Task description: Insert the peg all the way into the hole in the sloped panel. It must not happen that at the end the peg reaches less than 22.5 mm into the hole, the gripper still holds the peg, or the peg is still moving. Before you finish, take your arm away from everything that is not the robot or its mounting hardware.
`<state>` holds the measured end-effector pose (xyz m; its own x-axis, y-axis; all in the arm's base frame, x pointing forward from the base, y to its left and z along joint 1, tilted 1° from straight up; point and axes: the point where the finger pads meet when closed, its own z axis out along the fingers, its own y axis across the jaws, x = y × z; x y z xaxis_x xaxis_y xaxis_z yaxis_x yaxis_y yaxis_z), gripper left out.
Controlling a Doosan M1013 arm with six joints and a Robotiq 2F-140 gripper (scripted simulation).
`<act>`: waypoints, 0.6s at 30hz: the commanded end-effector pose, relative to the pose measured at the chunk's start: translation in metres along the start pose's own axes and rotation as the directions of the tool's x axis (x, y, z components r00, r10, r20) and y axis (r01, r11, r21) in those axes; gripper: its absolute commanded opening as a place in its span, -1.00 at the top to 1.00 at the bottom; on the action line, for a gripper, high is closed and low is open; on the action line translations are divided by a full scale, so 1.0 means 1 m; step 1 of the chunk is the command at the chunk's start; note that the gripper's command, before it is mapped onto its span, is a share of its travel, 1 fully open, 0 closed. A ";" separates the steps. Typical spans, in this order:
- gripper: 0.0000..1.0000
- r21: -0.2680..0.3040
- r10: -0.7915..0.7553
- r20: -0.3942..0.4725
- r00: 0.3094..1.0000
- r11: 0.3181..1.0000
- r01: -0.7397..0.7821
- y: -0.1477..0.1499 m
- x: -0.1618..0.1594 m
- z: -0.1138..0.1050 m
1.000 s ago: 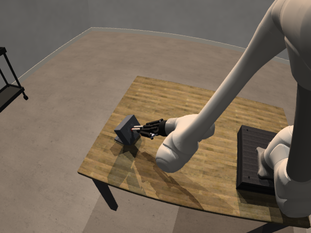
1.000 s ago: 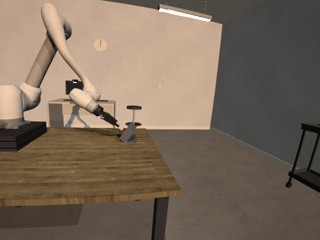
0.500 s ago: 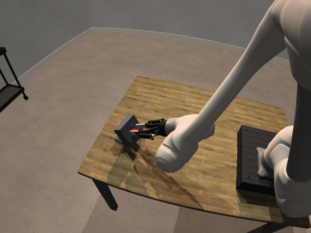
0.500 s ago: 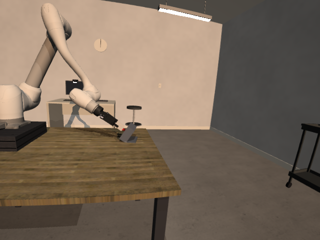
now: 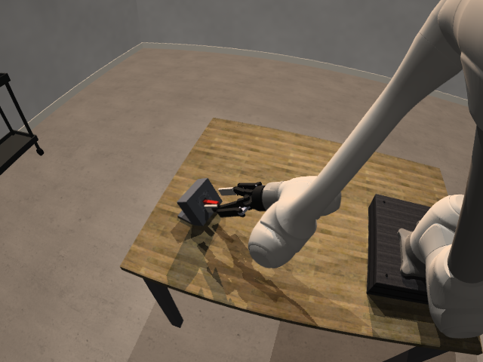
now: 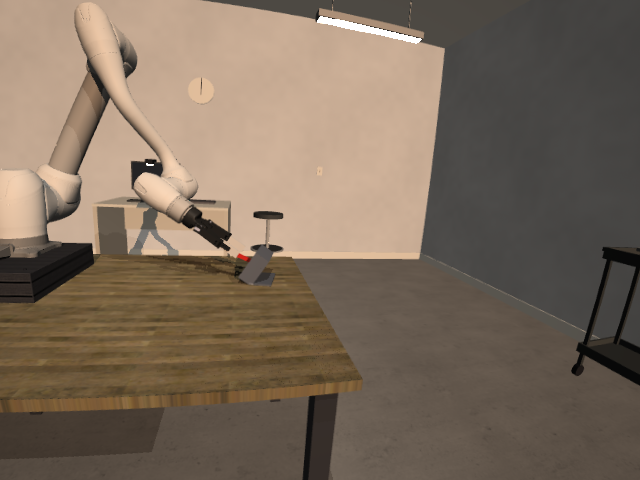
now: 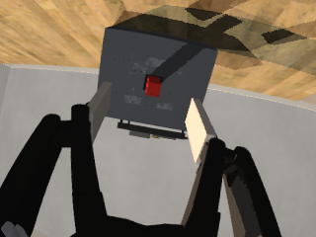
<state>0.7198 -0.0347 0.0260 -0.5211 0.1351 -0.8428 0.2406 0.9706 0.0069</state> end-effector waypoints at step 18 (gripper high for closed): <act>-0.64 -0.003 0.000 0.002 1.000 1.000 0.000 0.001 0.003 -0.064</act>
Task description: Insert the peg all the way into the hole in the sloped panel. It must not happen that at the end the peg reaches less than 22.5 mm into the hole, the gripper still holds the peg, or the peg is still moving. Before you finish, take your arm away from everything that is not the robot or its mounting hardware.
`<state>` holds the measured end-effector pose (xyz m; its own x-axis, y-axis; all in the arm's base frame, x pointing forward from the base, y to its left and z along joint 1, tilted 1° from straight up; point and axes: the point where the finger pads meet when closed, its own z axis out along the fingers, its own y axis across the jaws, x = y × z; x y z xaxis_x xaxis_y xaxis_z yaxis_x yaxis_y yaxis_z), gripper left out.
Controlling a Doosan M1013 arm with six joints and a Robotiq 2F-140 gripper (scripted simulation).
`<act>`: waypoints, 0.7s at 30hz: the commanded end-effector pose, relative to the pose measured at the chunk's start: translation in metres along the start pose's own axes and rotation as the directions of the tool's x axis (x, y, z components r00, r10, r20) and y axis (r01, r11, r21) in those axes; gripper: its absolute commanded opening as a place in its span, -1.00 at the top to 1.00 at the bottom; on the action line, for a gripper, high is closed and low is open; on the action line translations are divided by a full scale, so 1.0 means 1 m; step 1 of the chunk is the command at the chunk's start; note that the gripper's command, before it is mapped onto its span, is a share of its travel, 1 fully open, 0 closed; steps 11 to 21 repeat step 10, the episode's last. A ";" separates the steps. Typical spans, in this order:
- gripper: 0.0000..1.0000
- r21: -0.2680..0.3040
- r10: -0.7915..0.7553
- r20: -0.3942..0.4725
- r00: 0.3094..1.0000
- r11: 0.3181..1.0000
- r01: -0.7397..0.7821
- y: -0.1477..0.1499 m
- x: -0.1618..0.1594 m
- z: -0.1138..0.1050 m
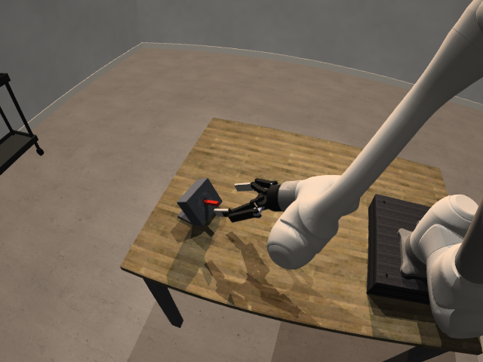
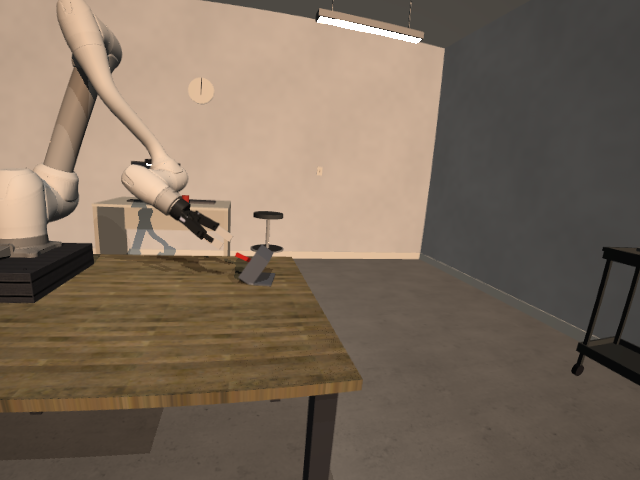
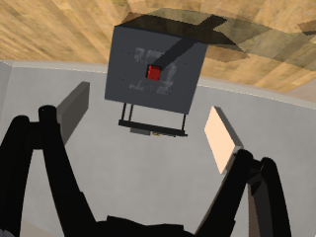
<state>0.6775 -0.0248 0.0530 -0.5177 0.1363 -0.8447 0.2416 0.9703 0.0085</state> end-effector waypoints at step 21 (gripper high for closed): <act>-1.00 -0.003 -0.002 -0.001 1.000 1.000 0.002 0.000 0.000 -0.020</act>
